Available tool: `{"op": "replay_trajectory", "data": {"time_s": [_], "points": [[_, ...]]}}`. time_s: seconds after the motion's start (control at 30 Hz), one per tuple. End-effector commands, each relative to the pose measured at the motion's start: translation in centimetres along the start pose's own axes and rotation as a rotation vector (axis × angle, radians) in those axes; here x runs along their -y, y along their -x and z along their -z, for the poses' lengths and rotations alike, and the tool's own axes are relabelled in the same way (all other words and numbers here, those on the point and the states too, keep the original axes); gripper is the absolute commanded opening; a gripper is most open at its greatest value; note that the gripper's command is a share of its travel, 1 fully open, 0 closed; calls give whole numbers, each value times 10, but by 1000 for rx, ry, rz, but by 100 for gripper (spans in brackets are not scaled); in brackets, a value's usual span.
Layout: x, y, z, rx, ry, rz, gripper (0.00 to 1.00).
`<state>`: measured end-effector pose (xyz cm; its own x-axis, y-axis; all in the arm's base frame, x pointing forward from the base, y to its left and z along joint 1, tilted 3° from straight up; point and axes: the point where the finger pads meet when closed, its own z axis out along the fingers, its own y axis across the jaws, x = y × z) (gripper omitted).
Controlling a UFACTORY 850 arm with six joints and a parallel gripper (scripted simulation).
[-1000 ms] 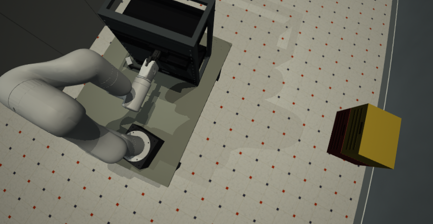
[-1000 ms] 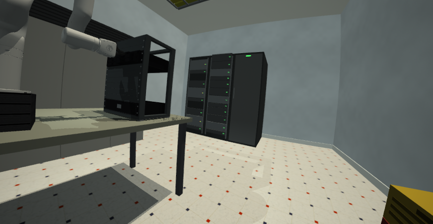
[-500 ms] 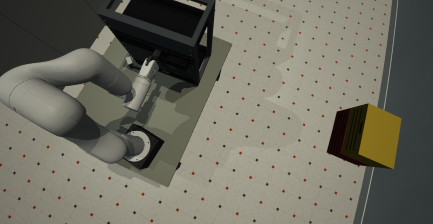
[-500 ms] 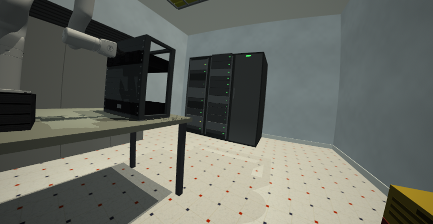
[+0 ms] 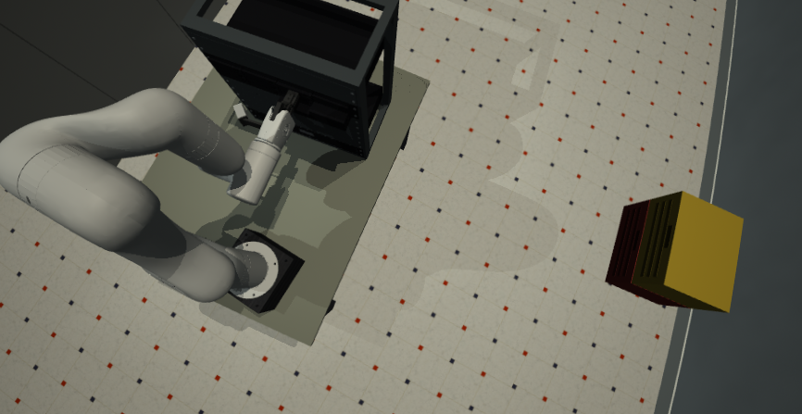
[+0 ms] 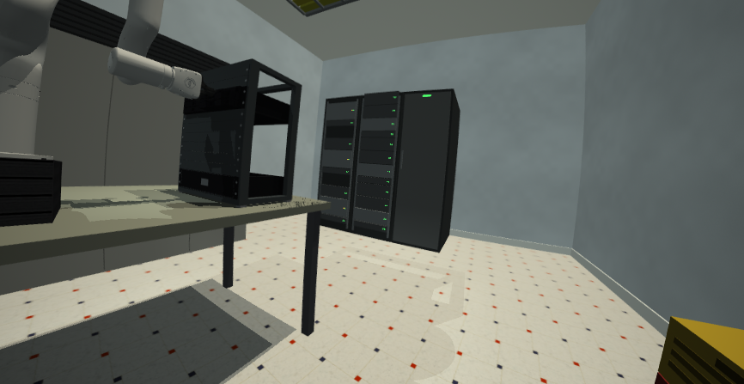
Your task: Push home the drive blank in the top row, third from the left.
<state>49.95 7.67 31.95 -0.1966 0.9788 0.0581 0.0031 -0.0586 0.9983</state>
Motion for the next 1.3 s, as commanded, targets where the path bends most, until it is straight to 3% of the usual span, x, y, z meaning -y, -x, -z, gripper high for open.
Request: {"op": "replay_trajectory", "data": {"time_s": [0.0, 0.57, 0.83, 1.27], "points": [[-1, 0, -1, 0, 2, 0, 0], [-1, 0, -3, 0, 2, 0, 0], [-1, 0, 5, 0, 2, 0, 0], [-1, 0, 75, 0, 2, 0, 0]]}}
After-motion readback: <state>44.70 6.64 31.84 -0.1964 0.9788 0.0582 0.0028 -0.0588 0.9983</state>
